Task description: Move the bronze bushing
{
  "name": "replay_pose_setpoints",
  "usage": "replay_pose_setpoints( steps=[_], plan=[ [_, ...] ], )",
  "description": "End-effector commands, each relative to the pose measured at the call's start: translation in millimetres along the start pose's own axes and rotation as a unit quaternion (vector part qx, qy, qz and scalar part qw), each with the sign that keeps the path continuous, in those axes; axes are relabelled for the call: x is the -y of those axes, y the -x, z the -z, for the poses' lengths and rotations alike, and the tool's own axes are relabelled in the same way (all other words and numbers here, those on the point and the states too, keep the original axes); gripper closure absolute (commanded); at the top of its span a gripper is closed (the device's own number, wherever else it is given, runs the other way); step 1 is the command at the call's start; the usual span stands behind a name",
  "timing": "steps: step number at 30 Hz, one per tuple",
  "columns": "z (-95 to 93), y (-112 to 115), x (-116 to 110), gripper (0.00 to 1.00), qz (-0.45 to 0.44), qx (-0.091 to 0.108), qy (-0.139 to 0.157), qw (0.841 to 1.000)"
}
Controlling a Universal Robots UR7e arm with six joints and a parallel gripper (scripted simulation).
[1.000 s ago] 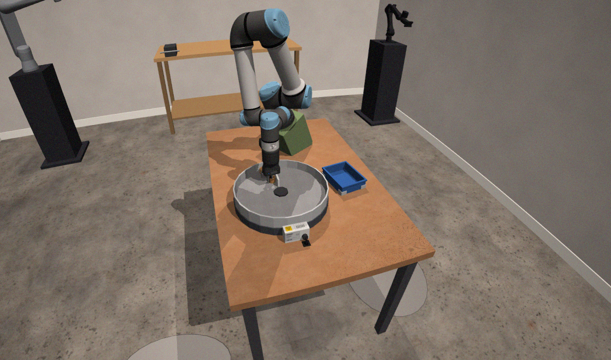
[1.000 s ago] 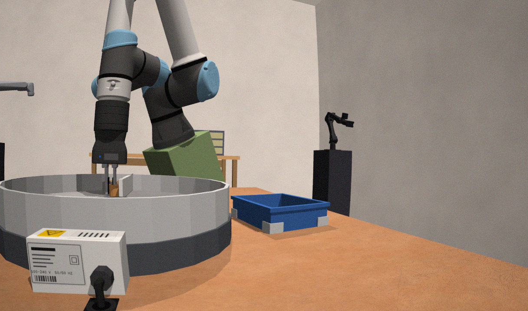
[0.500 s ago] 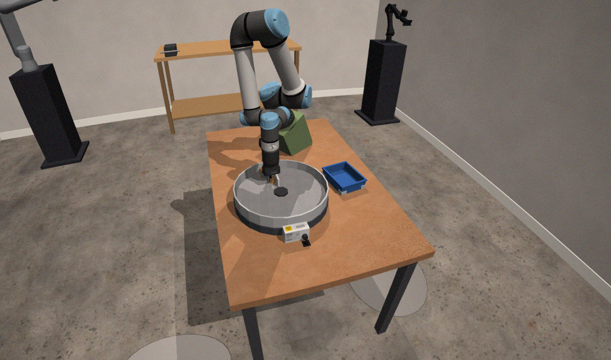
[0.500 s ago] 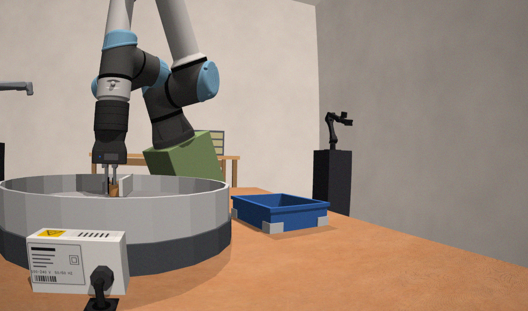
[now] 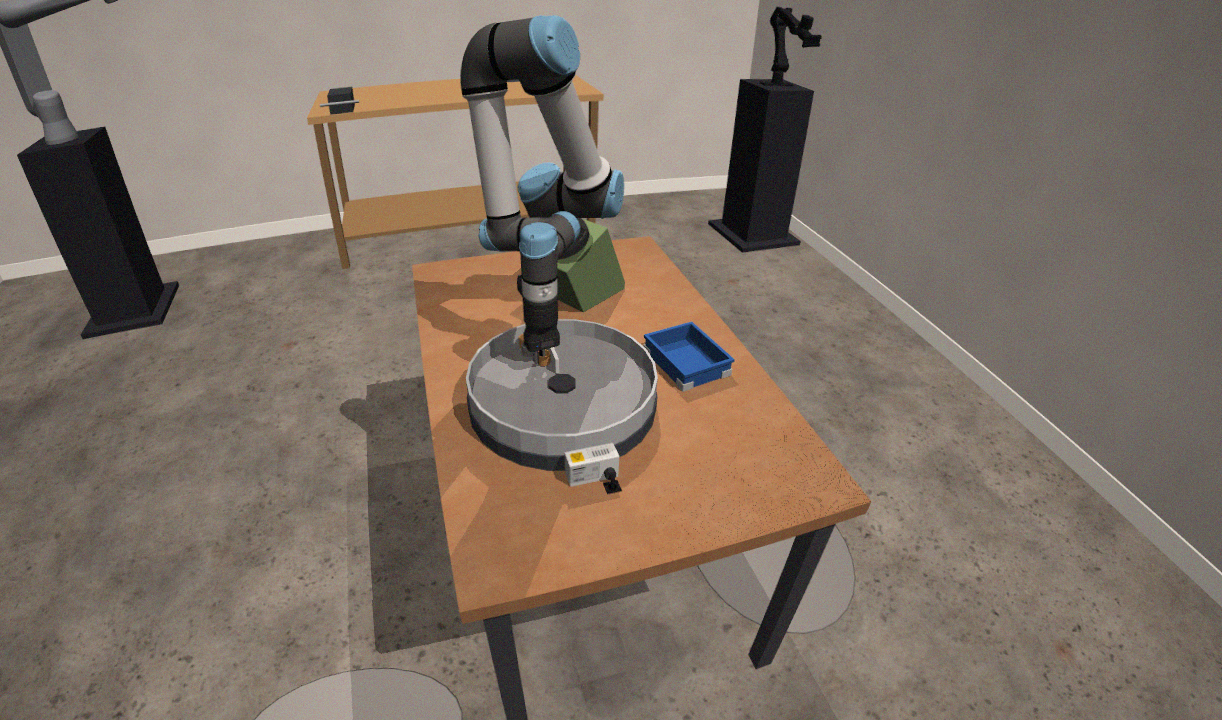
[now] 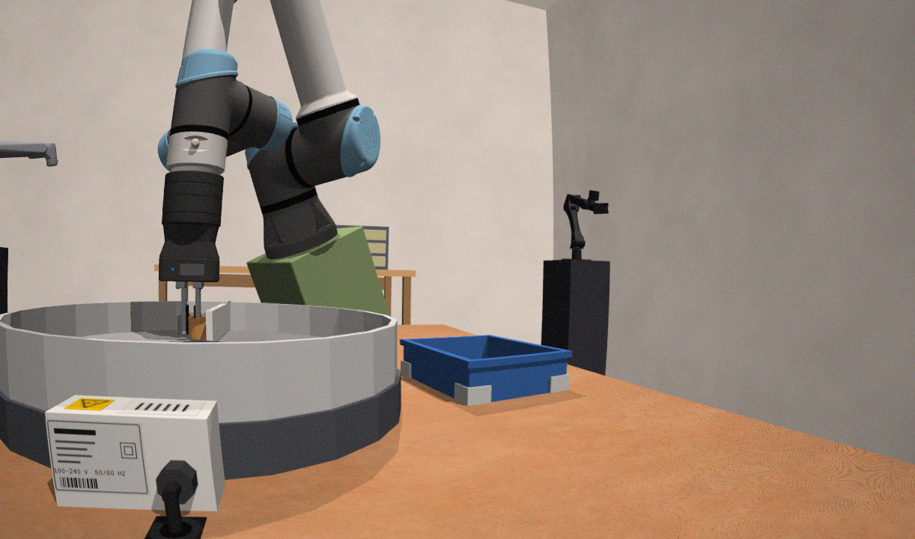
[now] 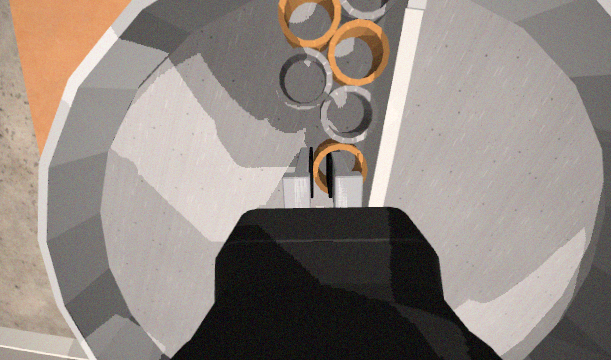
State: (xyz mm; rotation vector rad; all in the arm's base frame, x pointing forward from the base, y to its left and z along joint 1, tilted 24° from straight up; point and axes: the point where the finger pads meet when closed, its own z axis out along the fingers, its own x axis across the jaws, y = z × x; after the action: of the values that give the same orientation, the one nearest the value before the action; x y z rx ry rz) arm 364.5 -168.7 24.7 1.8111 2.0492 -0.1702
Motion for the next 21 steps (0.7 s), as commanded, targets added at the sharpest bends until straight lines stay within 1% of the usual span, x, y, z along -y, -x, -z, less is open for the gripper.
replay_pose_setpoints(
  steps=[1, 10, 14, 21],
  plan=[
    [5.1, -0.1, -0.6, 1.00, 0.000, 0.001, 0.001, 1.000],
    [5.3, 0.4, -0.1, 1.00, -0.001, 0.000, 0.000, 1.000],
    [11.3, 0.4, 0.0, 1.00, -0.001, 0.001, 0.000, 1.000],
    [11.3, 0.4, 0.0, 1.00, -0.001, 0.001, 0.000, 1.000]
  ],
)
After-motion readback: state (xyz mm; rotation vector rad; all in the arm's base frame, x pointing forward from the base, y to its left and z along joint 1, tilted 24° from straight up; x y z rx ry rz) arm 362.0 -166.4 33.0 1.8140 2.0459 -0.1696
